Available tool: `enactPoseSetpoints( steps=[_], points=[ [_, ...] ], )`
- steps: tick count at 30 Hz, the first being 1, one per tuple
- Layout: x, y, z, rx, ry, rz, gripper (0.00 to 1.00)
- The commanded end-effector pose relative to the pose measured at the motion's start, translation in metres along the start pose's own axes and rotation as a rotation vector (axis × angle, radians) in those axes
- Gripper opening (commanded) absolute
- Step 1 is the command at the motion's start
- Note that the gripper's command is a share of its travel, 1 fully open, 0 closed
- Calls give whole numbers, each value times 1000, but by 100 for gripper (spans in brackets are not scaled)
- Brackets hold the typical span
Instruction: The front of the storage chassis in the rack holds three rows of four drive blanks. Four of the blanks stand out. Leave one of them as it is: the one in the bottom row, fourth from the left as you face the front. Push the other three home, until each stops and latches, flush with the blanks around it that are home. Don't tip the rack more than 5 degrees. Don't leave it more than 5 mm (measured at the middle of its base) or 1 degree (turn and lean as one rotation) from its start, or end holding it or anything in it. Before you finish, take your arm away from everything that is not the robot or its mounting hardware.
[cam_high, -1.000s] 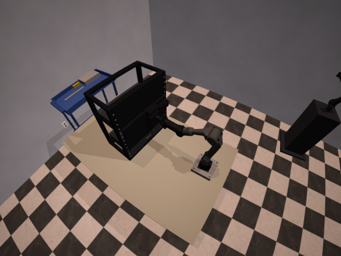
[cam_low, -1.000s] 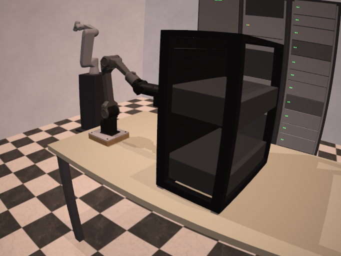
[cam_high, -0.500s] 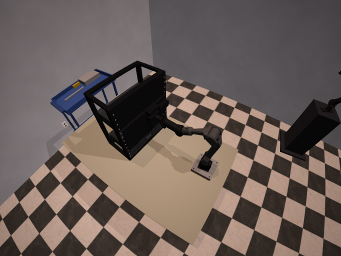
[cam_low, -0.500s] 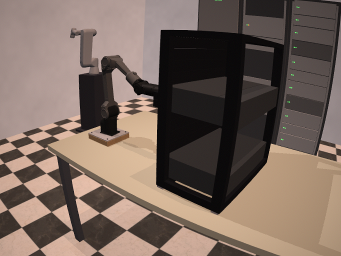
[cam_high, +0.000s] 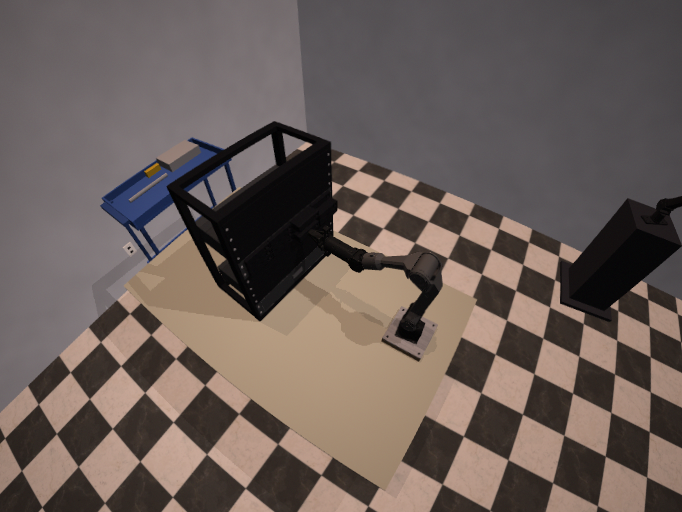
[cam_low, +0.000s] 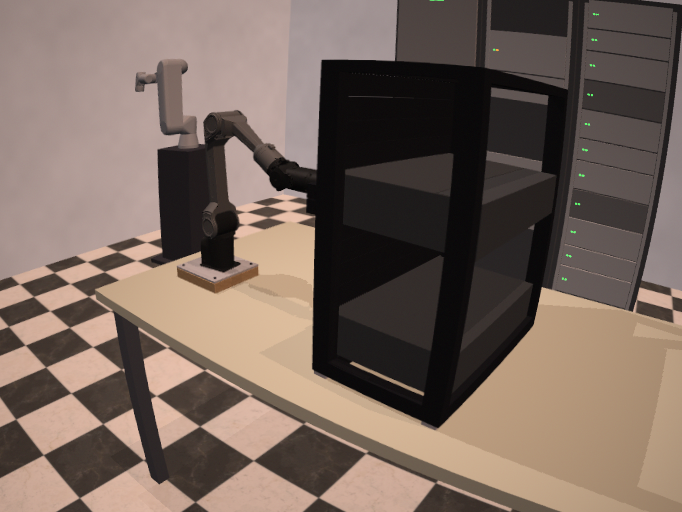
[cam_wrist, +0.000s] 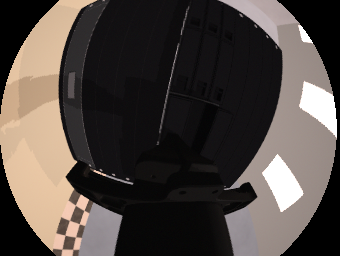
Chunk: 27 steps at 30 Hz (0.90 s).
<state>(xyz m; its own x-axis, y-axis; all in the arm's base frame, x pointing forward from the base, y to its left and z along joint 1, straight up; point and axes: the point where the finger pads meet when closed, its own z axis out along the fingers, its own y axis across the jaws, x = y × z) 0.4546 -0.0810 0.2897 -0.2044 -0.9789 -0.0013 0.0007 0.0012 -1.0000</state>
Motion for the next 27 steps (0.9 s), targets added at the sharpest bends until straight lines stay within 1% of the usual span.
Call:
enactPoseSetpoints(
  steps=[1,5,14,22,27],
  points=[
    [0,0,4,1,1,1,0],
    [0,0,8,1,1,1,0],
    [1,0,9,1,1,1,0],
    [1,0,18,1,1,1,0],
    [1,0,18,1,1,1,0]
  ],
)
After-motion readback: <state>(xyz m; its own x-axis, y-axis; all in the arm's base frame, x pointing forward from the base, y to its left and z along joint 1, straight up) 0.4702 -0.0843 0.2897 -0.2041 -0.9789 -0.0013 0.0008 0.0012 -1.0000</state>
